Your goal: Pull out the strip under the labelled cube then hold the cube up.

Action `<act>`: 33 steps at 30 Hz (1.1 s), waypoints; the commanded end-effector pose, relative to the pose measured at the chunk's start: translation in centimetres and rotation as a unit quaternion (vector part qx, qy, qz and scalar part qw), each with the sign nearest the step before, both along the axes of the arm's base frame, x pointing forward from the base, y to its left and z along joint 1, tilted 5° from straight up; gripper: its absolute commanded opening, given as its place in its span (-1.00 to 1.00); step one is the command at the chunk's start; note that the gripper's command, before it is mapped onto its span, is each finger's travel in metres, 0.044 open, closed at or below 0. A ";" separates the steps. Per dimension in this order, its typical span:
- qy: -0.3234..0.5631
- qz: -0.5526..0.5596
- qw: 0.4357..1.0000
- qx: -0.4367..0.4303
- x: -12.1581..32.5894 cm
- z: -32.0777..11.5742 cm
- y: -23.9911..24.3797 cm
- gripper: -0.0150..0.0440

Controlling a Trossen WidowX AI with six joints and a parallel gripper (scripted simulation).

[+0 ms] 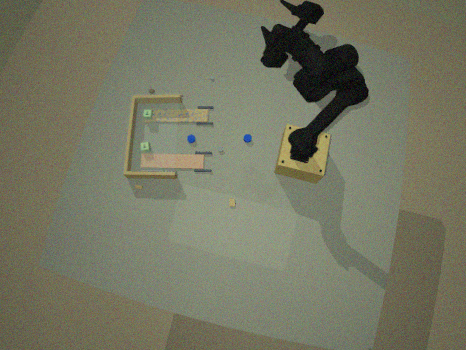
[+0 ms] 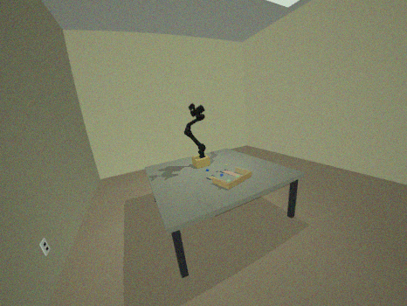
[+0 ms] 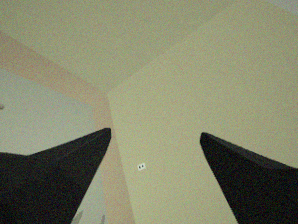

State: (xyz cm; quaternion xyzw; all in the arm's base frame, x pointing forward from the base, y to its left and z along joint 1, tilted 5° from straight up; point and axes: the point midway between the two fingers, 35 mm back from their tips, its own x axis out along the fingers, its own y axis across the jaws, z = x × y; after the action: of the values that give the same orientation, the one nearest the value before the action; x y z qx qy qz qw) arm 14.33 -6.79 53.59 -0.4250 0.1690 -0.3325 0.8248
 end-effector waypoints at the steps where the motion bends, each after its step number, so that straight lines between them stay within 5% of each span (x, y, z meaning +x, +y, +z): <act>1: -0.002 -0.002 1.000 -0.001 0.1 0.0 0.0 0.86; 17: -0.171 0.068 0.979 -0.086 9.0 -3.7 6.6 0.86; 33: -0.116 0.253 0.959 0.051 16.7 -17.6 10.5 0.86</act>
State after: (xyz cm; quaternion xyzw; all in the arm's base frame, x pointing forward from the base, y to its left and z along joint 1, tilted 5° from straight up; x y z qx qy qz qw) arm 28.85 2.87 42.00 -0.4138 -0.0577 -0.2304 0.8788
